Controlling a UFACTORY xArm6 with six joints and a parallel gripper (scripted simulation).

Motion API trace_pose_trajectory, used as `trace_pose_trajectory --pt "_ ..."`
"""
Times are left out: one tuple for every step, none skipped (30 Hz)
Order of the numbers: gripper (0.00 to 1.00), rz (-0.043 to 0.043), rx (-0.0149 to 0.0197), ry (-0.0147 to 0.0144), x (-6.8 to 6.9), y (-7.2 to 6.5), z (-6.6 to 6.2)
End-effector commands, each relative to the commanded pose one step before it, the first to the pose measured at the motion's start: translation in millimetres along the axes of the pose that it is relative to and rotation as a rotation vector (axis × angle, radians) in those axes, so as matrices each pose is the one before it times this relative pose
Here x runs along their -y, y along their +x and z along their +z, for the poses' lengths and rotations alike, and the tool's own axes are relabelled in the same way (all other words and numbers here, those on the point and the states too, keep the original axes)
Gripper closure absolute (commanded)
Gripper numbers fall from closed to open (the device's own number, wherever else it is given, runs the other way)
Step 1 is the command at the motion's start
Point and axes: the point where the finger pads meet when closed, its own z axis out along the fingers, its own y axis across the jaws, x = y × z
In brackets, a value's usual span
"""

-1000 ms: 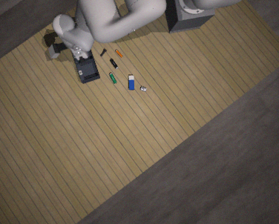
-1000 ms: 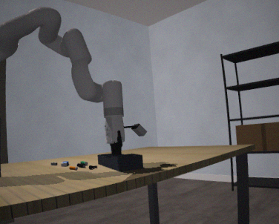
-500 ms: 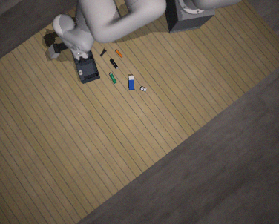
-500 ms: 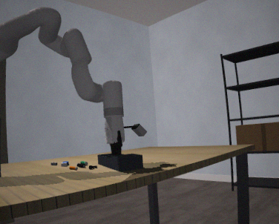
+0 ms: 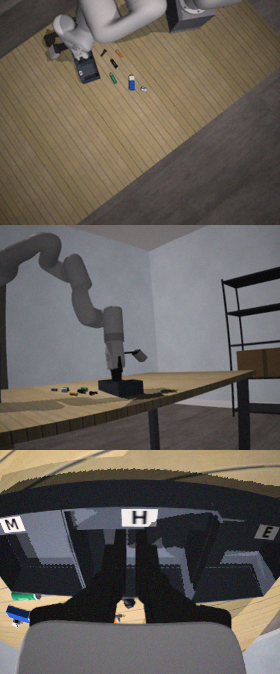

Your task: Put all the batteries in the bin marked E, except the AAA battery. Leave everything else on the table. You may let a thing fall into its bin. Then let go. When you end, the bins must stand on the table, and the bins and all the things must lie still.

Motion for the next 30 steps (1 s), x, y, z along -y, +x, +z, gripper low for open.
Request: trace_pose_trajectory --pt "0.93 -0.00031 -0.00388 -0.00011 0.08 1.82 -1.38" --pt "0.93 0.0 0.0 0.0 0.0 0.0 0.0" --pt "0.93 0.0 0.0 0.0 0.0 0.0 0.0" --pt "0.93 0.0 0.0 0.0 0.0 0.0 0.0" --pt "0.93 0.0 0.0 0.0 0.0 0.0 0.0" --pt "0.93 0.0 0.0 0.0 0.0 0.0 0.0" --pt "0.93 0.0 0.0 0.0 0.0 0.0 0.0" --pt "0.93 0.0 0.0 0.0 0.0 0.0 0.0" --pt "0.93 0.0 0.00009 0.00001 -0.01 -0.06 -1.21" --pt "0.93 0.0 0.00001 -0.00001 0.01 0.01 -1.39" --pt "0.93 0.0 -0.00001 0.0 0.0 0.0 -1.33" --pt "0.93 0.0 0.0 0.0 0.0 0.0 -1.33" --pt "0.93 0.0 0.0 0.0 0.0 0.0 -1.33" --pt "0.93 0.0 0.0 0.0 0.0 0.0 -1.33" --pt "0.93 0.0 0.0 0.0 0.0 0.0 -1.33" --pt "0.93 0.0 0.0 0.0 0.0 0.0 -1.33" --pt "0.93 0.0 0.0 0.0 0.0 0.0 -1.33" --pt "0.93 0.0 0.0 0.0 0.0 0.0 -1.33" --pt "0.93 0.0 0.0 0.0 0.0 0.0 -1.33" --pt "0.93 0.0 0.0 0.0 0.0 0.0 0.0" --pt "0.93 0.0 0.0 0.0 0.0 0.0 0.0" --pt "0.93 0.0 0.0 -0.00001 0.0 0.01 -1.34" --pt "0.93 0.0 0.0 0.0 0.0 0.0 -1.33" --pt "0.93 0.0 0.0 0.0 0.0 0.0 -1.33" --pt "0.93 0.0 0.0 0.0 0.0 0.0 -1.33" --pt "0.93 0.0 0.0 0.0 0.0 0.0 -1.33" --pt "0.93 0.0 0.0 0.0 0.0 0.0 -1.33" --pt "0.93 0.0 0.0 0.0 0.0 0.0 -1.33" --pt "0.93 0.0 0.0 0.0 0.0 0.0 -1.33" --pt "0.93 0.0 0.0 0.0 0.0 0.0 -1.33"
